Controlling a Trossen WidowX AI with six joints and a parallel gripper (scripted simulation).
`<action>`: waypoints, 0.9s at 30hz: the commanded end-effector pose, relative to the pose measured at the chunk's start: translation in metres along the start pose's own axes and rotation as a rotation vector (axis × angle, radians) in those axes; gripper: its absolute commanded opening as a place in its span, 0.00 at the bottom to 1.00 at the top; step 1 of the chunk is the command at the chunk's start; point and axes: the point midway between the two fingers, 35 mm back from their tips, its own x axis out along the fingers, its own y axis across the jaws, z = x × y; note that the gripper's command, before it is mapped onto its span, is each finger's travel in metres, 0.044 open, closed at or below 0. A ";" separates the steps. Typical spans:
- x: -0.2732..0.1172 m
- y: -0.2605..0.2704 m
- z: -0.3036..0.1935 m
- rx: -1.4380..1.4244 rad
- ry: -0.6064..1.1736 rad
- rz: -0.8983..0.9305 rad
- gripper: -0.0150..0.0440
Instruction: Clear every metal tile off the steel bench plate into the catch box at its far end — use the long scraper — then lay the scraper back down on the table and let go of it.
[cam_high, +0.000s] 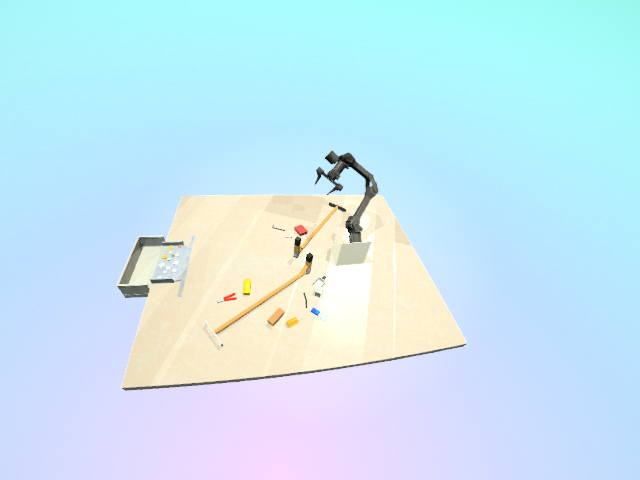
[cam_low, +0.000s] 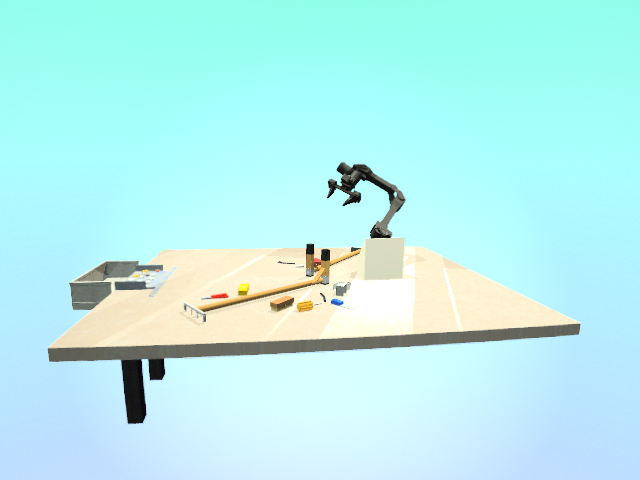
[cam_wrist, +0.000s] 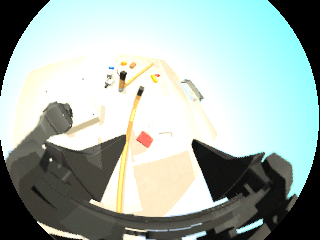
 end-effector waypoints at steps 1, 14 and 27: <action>0.008 0.000 0.011 -0.097 -0.014 0.034 1.00; 0.025 0.003 0.045 -0.362 -0.064 0.106 1.00; 0.037 0.012 0.081 -0.636 -0.111 0.161 1.00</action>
